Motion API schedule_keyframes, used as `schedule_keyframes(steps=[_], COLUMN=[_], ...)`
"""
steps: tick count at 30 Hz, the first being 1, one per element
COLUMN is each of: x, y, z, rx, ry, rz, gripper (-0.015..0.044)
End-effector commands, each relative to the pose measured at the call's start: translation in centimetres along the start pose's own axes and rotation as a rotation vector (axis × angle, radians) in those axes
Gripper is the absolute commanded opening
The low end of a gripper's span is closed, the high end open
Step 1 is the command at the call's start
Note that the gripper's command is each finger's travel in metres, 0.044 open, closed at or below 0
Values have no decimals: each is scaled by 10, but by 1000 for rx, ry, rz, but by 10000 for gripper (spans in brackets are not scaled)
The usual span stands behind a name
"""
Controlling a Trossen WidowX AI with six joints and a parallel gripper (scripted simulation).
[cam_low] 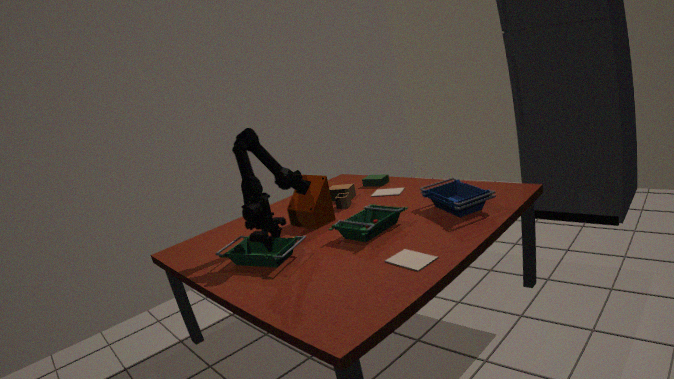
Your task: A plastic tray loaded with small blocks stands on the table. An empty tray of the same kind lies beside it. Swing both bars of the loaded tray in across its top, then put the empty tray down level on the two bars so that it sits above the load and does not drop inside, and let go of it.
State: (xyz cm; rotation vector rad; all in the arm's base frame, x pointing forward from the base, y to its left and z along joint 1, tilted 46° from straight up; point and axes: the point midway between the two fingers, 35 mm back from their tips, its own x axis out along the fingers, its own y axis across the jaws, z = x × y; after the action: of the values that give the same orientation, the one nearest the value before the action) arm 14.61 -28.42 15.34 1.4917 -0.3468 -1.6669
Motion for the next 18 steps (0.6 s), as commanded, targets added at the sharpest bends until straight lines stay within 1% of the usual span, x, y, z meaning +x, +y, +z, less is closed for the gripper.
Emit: schedule_keyframes(steps=[1, 18], x=[1, 1], y=[0, 0], z=[0, 0], rx=[-4, -4], ry=[3, 3], rz=[0, 0], gripper=[195, 81])
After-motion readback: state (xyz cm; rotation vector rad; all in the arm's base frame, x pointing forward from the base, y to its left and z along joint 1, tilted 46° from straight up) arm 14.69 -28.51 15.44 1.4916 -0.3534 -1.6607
